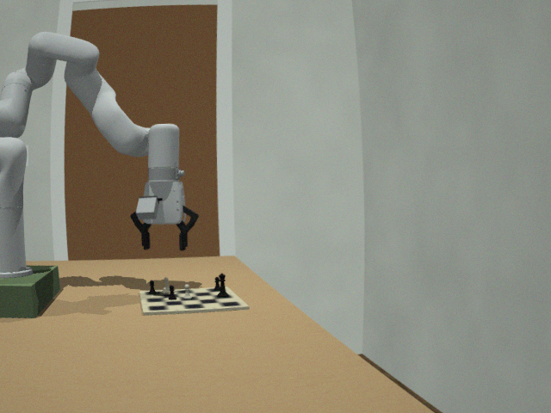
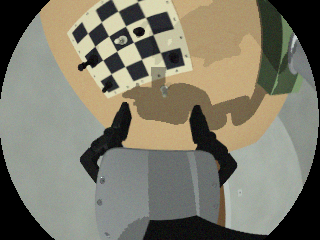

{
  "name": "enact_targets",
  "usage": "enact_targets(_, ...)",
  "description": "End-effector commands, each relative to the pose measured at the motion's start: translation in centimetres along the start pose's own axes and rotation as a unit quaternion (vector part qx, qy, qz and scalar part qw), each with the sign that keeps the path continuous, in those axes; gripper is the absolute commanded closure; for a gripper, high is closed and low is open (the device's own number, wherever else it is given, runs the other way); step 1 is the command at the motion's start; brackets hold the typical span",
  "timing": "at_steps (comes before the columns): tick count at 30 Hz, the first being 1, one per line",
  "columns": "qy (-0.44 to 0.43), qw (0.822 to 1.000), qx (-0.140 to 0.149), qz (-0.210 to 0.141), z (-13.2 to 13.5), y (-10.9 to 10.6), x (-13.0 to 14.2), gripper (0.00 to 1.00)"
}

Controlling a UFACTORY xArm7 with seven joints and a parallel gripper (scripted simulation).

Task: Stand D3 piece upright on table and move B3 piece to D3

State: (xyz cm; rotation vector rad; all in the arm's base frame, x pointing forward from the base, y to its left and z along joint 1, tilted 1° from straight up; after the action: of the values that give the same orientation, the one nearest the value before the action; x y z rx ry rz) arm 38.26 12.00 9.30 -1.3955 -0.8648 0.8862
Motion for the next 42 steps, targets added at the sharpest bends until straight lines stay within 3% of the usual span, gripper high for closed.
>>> enact_targets(1,-0.139,0.99,0.004,-0.003,-0.9,0.1,-1.3,0.0)
enact_targets(8,-0.32,0.947,0.005,0.003,-2.2,0.3,-3.5,0.0)
enact_targets(10,-0.32,0.947,0.005,0.003,-2.2,0.3,-3.5,0.0)
enact_targets(11,-0.393,0.92,0.006,0.002,-2.4,0.3,-3.9,0.0)
enact_targets(14,-0.442,0.897,0.004,0.005,-2.9,0.3,-4.8,0.0)
enact_targets(19,-0.558,0.83,0.002,0.008,-3.8,0.3,-6.2,0.0)
enact_targets(25,-0.684,0.729,-0.002,0.013,-4.6,0.1,-7.5,0.0)
enact_targets(27,-0.684,0.729,-0.002,0.013,-4.6,0.1,-7.5,0.0)
enact_targets(28,-0.74,0.673,-0.004,0.014,-4.7,0.1,-7.7,0.0)
enact_targets(32,-0.79,0.613,-0.007,0.017,-5.2,0.0,-8.3,0.0)
enact_targets(42,-0.925,0.379,-0.014,0.017,-5.7,-0.2,-9.1,0.0)
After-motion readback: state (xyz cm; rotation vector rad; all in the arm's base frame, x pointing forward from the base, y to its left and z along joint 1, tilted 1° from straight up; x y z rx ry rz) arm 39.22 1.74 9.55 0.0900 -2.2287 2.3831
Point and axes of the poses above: the point where the finger pads meet when closed, its own y axis out along the fingers, its own z axis across the jaws, x = y × z, the point moved 4 cm from there along -y, back along the fingers, and after that the axes turned 12 degrees about y, right-handed, at the moved point
